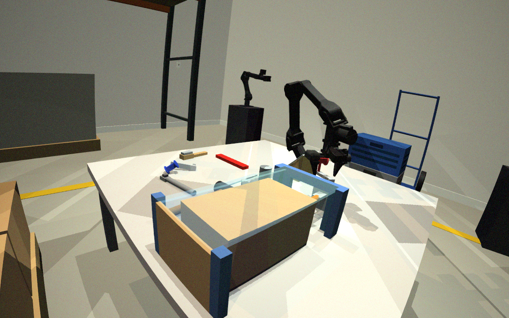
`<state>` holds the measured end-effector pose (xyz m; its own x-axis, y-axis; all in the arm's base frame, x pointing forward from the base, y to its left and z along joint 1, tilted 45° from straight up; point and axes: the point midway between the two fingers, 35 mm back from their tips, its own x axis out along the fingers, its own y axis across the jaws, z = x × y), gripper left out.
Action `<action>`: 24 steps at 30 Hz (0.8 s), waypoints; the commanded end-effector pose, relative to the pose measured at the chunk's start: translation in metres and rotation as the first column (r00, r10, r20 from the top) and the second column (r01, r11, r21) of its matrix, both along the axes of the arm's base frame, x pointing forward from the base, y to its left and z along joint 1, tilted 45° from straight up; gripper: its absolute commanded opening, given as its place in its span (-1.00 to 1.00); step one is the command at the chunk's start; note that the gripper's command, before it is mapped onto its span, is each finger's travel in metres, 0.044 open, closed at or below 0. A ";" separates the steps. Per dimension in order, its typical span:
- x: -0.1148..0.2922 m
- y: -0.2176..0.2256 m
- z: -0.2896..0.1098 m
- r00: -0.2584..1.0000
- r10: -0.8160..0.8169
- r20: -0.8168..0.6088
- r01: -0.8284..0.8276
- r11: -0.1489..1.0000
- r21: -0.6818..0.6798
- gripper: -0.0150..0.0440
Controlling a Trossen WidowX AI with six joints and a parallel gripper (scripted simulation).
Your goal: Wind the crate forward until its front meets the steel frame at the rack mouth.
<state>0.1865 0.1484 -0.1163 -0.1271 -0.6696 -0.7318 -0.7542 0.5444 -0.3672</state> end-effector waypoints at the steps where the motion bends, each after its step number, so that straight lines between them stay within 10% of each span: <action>1: -0.002 -0.007 -0.006 1.000 0.006 -0.007 -0.006 1.000 -0.007 1.00; 6: -0.002 -0.009 -0.009 1.000 0.006 -0.007 -0.006 1.000 -0.007 1.00; 20: -0.001 -0.006 -0.005 1.000 0.000 -0.001 0.000 1.000 -0.001 -0.25; 24: -0.001 -0.006 -0.005 1.000 0.000 -0.001 0.000 1.000 -0.001 -0.34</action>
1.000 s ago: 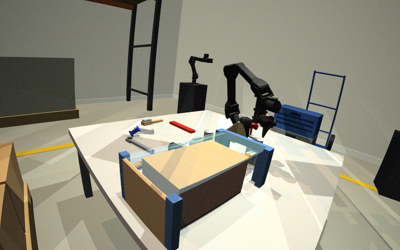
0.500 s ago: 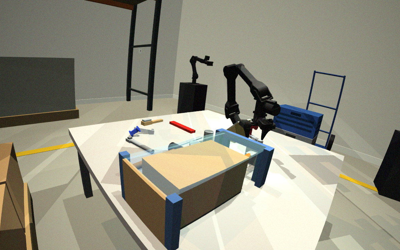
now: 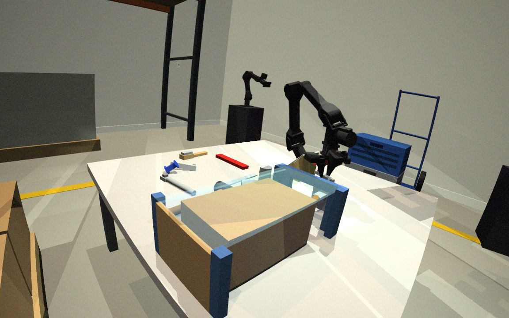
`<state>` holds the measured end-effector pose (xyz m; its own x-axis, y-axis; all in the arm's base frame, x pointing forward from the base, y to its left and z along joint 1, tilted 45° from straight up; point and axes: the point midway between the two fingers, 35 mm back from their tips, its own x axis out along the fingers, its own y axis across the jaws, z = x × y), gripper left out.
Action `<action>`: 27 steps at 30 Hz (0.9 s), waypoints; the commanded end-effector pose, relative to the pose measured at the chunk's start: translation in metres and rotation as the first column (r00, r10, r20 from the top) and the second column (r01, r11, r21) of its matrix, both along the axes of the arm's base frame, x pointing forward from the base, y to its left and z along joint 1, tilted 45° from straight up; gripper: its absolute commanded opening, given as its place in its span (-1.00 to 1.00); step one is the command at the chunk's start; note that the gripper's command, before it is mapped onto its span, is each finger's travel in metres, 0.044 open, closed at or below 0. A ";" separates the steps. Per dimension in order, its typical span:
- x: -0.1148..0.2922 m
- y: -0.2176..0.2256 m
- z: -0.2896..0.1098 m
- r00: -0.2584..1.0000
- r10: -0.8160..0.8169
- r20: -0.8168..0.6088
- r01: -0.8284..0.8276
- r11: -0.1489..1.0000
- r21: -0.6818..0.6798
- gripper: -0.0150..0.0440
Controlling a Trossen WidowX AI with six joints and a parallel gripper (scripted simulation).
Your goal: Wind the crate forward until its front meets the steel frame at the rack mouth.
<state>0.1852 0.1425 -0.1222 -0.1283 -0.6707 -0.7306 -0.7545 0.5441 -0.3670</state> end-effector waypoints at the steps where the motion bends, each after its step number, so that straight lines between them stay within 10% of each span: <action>1: 0.000 0.000 0.001 1.000 0.000 0.001 0.000 1.000 0.000 -0.36; 27: 0.006 0.005 0.001 0.997 -0.041 -0.058 0.038 0.998 -0.047 -0.49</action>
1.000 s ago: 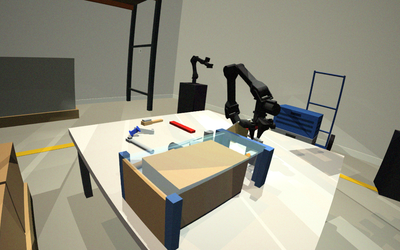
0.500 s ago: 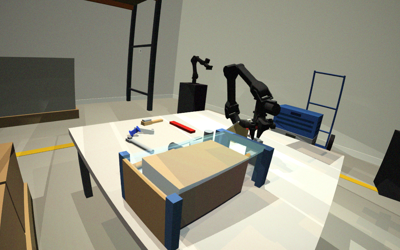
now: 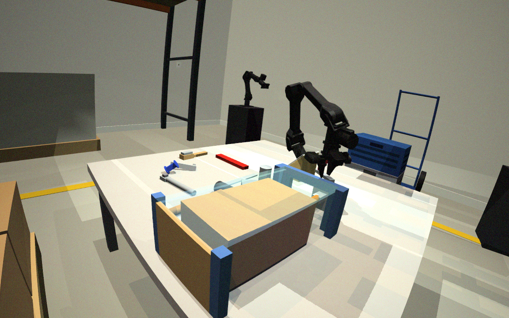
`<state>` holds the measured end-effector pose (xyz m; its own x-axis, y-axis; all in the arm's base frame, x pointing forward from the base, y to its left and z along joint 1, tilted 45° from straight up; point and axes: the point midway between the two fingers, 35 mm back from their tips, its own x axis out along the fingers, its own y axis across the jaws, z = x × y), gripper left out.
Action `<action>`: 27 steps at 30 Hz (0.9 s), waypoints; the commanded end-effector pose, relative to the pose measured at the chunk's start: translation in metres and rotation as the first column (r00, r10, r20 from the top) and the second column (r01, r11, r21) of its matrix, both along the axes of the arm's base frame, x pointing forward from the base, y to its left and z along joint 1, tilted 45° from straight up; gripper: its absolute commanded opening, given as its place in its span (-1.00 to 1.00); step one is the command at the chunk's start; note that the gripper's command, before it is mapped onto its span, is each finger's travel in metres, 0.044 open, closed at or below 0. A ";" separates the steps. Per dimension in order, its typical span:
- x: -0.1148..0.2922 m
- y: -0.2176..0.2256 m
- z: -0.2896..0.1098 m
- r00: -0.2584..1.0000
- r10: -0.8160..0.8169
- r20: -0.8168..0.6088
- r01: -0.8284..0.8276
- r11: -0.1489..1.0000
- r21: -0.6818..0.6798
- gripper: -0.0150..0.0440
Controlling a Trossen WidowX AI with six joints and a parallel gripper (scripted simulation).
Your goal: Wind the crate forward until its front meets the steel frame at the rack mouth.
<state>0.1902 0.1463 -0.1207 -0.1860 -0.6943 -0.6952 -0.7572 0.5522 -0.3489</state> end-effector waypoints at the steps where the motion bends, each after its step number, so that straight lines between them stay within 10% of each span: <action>1: 0.001 0.001 -0.001 1.000 -0.009 -0.005 0.009 1.000 -0.006 -0.49; 27: -0.007 0.005 -0.007 0.977 -0.154 0.146 0.158 0.987 -0.016 -0.49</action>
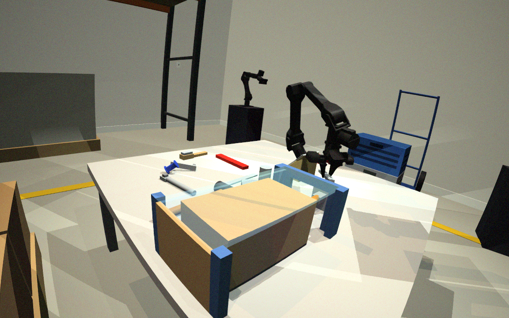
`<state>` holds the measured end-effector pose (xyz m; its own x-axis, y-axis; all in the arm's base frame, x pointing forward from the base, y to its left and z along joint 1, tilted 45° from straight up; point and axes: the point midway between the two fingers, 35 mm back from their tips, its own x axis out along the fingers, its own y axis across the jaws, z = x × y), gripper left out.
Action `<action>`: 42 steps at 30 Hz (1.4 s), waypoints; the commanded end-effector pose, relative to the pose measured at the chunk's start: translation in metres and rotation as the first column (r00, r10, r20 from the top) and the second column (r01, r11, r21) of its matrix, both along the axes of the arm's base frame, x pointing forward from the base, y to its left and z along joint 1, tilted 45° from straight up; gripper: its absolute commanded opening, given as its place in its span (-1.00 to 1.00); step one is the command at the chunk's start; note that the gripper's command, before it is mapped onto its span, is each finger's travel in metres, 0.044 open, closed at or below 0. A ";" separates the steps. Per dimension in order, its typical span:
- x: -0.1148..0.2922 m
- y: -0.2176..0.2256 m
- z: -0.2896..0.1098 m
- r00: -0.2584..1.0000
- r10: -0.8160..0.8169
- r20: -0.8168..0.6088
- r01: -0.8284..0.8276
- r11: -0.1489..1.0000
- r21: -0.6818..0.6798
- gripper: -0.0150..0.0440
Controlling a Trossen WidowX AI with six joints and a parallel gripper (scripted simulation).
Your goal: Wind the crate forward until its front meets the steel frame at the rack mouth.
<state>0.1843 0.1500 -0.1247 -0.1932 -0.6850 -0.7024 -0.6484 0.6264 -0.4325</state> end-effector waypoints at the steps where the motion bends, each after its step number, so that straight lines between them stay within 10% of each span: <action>1: -0.002 0.001 -0.003 0.997 -0.053 0.052 0.053 0.999 -0.010 -0.49; 42: -0.010 0.014 -0.014 0.893 -0.320 0.318 0.339 0.941 -0.006 -0.49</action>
